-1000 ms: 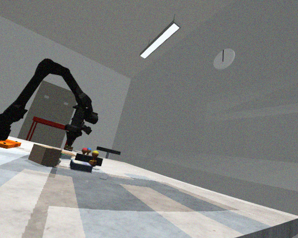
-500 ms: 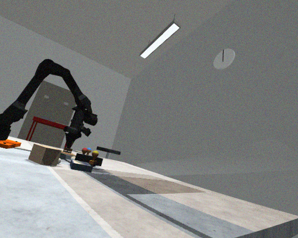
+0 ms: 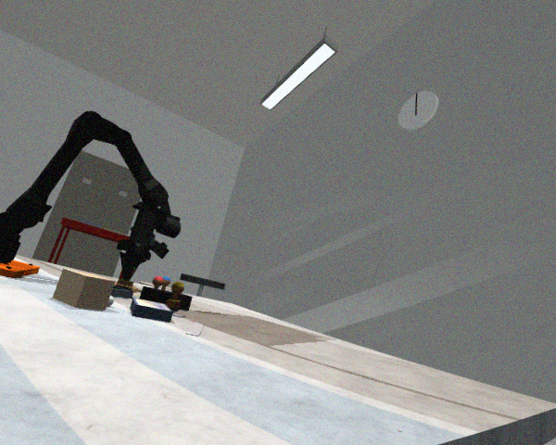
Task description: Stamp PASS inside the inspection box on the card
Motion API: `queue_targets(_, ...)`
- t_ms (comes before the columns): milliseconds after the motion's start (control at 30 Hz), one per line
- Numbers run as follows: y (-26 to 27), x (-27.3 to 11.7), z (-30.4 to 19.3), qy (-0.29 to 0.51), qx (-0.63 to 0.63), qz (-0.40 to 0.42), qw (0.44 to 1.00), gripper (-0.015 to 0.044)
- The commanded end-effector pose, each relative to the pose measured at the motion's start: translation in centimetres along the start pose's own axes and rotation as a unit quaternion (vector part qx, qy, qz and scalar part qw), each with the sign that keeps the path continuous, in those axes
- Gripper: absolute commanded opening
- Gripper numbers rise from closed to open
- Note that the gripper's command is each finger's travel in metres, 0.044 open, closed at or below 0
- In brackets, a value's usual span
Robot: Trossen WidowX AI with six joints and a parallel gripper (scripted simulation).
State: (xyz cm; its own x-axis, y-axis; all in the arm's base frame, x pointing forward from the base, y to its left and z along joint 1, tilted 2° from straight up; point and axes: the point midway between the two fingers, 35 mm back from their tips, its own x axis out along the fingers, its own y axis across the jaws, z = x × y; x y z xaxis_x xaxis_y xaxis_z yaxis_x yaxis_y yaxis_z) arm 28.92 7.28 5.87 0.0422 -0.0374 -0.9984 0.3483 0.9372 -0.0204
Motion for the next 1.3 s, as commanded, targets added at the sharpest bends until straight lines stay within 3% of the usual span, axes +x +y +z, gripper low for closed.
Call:
queue_targets(0,-0.13,0.38,-0.06,0.000,0.001,-0.003,1.000,0.0000)
queue_targets(1267,-0.12,0.94,-0.07,-0.001,0.001,-0.003,1.000,0.0000)
